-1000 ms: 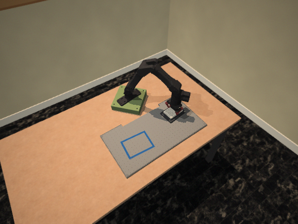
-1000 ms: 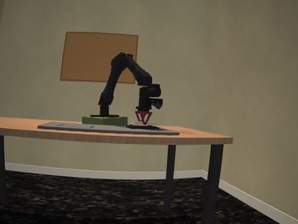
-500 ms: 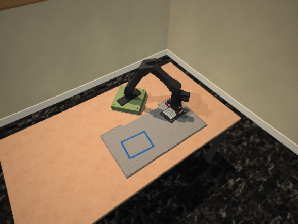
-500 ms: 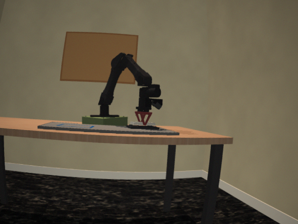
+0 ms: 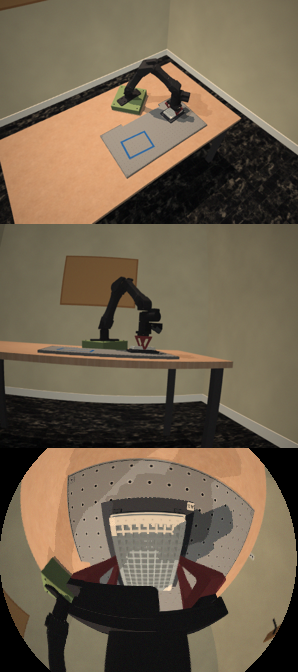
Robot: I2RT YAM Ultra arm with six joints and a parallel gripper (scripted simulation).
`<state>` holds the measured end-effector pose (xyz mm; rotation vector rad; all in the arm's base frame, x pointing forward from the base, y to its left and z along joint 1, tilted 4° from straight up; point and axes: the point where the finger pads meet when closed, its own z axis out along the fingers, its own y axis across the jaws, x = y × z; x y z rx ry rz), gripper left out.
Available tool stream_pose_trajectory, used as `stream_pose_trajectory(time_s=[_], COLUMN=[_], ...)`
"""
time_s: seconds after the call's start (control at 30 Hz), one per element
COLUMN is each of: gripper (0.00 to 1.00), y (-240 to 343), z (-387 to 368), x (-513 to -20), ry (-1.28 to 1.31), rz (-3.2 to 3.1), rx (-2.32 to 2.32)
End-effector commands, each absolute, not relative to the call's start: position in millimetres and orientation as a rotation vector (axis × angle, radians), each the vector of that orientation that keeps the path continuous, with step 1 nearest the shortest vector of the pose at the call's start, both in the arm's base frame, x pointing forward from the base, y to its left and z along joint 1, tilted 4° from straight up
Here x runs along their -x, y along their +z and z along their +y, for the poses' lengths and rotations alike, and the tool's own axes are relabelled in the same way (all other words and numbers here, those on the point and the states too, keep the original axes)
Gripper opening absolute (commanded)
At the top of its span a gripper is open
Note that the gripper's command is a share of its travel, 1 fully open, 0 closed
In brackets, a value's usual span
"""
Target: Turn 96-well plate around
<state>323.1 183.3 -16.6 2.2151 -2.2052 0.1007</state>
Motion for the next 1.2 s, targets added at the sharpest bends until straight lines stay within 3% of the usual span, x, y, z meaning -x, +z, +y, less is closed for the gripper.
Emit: stream_pose_trajectory(time_s=[0.0, 1.13, 1.17], gripper=[0.0, 0.0, 1.0], y=[-13.3, -18.0, -18.0], z=[185.0, 184.5, 184.5], x=[-326.0, -325.6, -325.6], ry=[0.107, 0.107, 0.107], rz=[-2.216, -2.216, -2.216], rx=[-2.226, -2.226, -2.226])
